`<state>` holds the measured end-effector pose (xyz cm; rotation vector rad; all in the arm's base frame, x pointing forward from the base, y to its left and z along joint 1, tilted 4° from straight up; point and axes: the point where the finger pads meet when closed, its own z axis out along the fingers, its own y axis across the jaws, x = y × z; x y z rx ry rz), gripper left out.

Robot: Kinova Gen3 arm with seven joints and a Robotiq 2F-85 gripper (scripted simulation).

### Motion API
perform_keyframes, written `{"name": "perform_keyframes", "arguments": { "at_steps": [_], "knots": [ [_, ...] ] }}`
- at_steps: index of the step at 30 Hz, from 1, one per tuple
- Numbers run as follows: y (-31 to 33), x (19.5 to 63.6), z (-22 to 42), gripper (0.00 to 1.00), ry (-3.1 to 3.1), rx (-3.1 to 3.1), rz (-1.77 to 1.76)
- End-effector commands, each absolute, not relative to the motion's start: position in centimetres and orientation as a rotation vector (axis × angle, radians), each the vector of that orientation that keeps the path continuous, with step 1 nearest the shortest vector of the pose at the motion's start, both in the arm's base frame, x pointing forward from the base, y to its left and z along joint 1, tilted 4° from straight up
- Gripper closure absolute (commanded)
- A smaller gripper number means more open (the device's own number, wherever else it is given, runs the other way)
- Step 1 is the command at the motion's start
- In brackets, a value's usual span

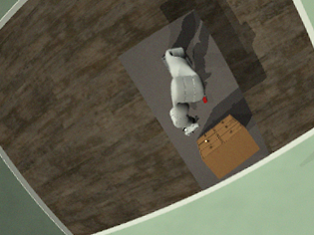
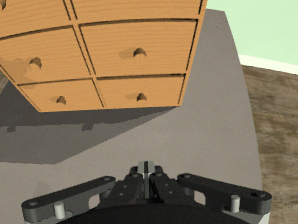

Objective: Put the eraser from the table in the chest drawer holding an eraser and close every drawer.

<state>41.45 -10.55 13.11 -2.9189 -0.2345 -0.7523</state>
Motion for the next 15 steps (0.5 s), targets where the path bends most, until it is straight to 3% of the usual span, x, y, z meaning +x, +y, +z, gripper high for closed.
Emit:
{"name": "perform_keyframes", "arguments": {
  "at_steps": [1, 15],
  "knots": [
    [-10.2, 41.9, 13.7, 1.0, -0.257, -2.92, -0.749],
    [-10.6, 40.8, 15.2, 1.0, -0.267, -2.973, -0.562]
  ]
}}
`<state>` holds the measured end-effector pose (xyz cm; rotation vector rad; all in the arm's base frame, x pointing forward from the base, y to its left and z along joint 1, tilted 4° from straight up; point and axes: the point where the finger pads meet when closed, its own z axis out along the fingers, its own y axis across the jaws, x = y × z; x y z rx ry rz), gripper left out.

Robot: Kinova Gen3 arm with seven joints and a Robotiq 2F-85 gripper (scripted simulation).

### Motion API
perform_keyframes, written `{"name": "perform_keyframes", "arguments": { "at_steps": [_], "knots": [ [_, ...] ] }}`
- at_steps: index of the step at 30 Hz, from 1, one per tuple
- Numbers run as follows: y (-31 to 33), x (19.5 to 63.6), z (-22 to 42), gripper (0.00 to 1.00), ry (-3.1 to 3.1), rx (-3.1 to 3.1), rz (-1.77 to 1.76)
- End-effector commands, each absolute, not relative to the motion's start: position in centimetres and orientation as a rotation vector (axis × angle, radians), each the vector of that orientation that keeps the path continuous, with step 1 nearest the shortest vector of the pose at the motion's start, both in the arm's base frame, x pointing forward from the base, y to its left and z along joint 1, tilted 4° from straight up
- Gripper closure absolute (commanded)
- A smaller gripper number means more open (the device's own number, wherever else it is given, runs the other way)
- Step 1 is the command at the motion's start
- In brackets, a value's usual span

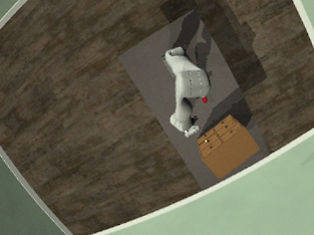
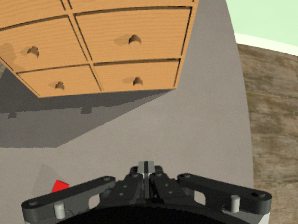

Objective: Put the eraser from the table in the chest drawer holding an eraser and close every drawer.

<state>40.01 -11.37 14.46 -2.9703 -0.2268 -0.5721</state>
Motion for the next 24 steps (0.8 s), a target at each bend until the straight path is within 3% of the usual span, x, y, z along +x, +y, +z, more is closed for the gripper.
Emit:
{"name": "perform_keyframes", "arguments": {
  "at_steps": [1, 24],
  "knots": [
    [-10.6, 40.7, 15.3, 1.0, -0.269, -2.977, -0.544],
    [-11.3, 38.3, 18.4, 1.0, -0.289, -3.046, -0.145]
  ]
}}
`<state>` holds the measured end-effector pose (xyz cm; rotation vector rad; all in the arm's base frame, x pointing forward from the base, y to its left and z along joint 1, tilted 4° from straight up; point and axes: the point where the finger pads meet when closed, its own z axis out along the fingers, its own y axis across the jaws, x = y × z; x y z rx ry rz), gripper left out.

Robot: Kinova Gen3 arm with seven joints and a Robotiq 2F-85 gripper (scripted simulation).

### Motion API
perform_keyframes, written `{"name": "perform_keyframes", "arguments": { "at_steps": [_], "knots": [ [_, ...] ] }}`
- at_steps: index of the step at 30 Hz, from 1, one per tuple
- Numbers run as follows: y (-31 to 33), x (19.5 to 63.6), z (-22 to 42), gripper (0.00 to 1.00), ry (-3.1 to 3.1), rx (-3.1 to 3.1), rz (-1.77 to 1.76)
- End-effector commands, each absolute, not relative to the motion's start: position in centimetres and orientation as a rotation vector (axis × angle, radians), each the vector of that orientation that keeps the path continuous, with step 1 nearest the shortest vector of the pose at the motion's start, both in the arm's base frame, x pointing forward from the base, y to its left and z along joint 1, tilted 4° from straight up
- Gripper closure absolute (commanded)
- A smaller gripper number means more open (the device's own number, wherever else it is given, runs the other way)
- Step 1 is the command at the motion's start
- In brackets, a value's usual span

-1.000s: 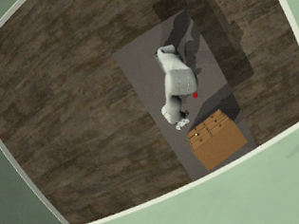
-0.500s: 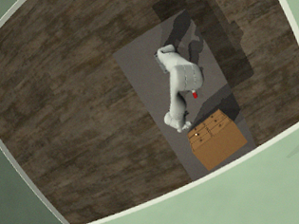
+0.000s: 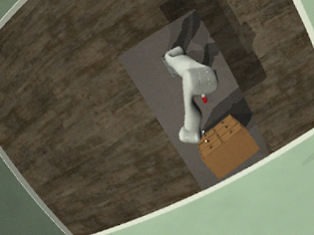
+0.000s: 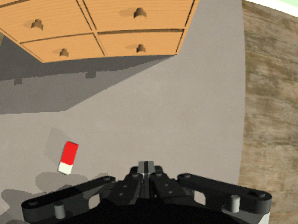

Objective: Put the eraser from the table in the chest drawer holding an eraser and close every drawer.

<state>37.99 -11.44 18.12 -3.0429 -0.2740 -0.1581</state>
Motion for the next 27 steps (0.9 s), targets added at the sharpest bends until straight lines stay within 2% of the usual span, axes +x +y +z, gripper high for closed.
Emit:
{"name": "perform_keyframes", "arguments": {
  "at_steps": [1, 27],
  "knots": [
    [-11.3, 38.2, 18.5, 1.0, -0.29, -3.048, -0.129],
    [-11.6, 37.3, 19.7, 1.0, -0.296, -3.06, 0.028]
  ]
}}
